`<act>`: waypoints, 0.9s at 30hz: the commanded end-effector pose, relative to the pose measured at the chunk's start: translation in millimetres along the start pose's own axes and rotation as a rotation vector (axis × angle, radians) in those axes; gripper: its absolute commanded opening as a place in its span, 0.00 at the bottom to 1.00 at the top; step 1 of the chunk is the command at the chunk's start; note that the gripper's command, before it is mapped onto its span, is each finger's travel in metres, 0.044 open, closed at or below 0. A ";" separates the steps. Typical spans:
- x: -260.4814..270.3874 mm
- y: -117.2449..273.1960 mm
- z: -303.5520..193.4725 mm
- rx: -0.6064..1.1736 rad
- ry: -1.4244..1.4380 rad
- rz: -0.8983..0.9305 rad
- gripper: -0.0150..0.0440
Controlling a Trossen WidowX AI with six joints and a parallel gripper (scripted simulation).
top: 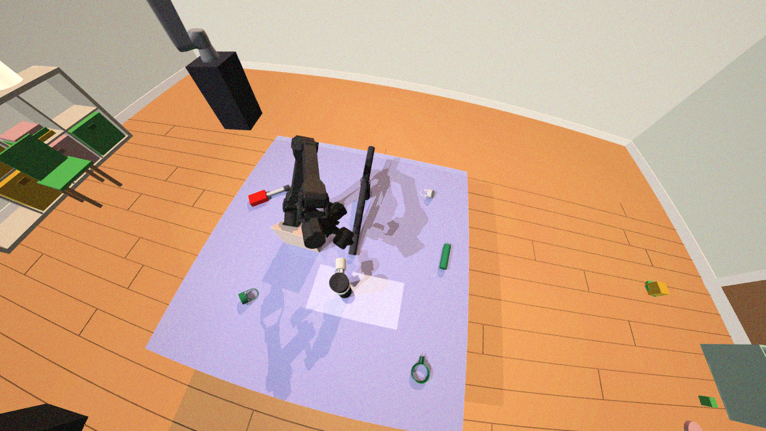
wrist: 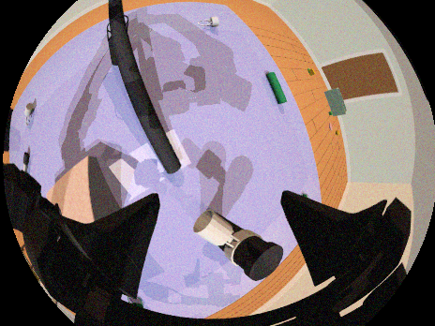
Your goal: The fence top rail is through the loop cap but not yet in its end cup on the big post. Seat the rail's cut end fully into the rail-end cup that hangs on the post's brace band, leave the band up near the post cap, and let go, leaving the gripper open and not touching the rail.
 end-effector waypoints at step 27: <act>-16.5 -8.0 -80.6 -0.042 0.726 0.016 1.00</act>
Point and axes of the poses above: the point midway between the two fingers, 35 mm back from their tips, its own y axis back along the fingers, its own x axis across the jaws, z = x × y, the point moved 1 cm from there along y, back along the fingers, and after that the axes turned 11 degrees about -y, right-handed, at the moved point
